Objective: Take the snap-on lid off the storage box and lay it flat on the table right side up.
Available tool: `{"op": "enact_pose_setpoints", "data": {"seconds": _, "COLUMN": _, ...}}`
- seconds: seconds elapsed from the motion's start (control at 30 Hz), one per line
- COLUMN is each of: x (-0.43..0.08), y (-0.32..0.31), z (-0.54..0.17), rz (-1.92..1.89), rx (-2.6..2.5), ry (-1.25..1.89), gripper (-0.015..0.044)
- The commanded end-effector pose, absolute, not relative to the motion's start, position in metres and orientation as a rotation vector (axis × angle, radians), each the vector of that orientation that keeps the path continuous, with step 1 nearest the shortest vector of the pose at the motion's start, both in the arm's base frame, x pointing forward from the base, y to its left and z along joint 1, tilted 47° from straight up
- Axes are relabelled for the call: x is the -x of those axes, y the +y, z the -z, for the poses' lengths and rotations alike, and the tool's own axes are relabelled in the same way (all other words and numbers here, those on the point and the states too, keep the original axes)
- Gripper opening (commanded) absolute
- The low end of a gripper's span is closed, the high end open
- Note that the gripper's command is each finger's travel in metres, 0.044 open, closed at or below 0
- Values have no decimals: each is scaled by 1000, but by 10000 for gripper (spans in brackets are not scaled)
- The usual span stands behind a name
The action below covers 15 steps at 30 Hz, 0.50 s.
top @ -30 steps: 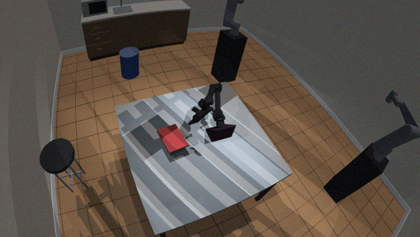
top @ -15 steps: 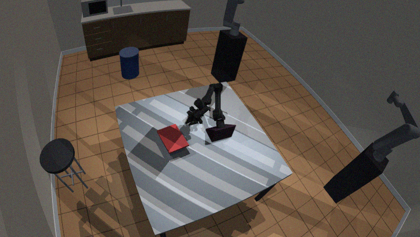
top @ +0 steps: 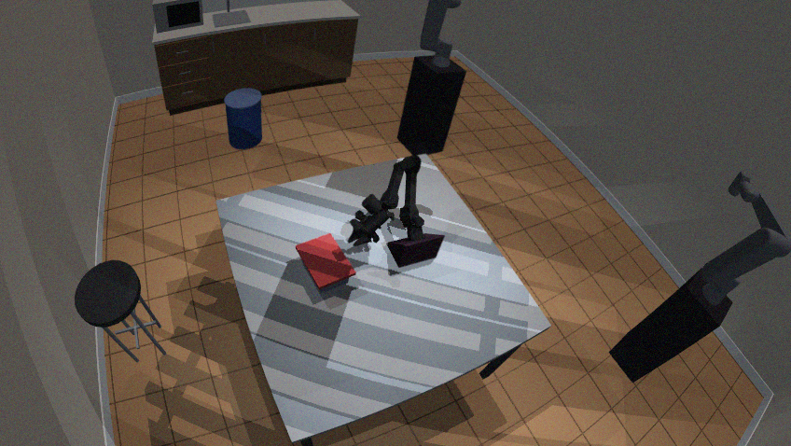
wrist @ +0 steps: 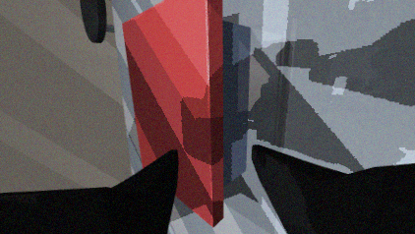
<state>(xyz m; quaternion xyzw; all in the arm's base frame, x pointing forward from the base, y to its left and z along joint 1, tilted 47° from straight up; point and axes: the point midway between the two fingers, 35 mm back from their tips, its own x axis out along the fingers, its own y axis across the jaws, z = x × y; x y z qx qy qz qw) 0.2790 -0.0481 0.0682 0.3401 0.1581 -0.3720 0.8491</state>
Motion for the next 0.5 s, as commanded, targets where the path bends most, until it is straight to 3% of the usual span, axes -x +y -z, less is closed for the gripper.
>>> {"op": "enact_pose_setpoints", "data": {"seconds": 0.0, "x": -280, "y": -51, "z": -65, "rz": 782, "rx": -714, "ry": 335, "gripper": 235}}
{"op": "enact_pose_setpoints", "data": {"seconds": 0.47, "x": -296, "y": -61, "z": -56, "rz": 784, "rx": -713, "ry": 337, "gripper": 235}}
